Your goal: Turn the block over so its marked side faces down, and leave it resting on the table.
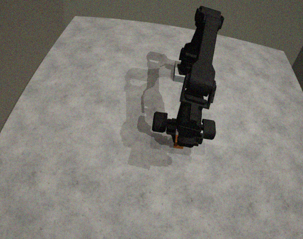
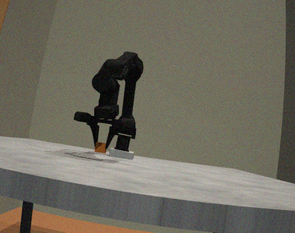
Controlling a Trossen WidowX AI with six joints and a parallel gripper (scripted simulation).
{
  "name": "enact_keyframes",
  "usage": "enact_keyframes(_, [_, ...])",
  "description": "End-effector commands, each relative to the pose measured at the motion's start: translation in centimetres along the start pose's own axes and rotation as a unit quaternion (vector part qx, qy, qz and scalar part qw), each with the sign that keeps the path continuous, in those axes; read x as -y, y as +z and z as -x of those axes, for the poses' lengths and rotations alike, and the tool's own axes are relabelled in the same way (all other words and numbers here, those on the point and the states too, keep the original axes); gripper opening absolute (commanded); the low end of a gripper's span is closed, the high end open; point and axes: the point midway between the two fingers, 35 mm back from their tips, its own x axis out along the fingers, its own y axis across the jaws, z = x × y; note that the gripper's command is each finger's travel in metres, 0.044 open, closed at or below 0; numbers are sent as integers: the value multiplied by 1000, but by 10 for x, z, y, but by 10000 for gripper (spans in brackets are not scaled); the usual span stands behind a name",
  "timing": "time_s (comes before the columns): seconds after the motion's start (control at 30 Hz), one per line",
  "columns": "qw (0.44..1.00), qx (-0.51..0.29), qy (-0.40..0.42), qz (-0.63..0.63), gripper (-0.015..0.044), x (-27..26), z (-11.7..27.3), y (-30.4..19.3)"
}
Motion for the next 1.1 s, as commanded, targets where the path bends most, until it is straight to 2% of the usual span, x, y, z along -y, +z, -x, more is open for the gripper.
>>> enact_keyframes(0.0, [1000,5,1,0,0,0,4,0])
enact_keyframes(1.07, [971,238,1,-1,0,0,-6,-3])
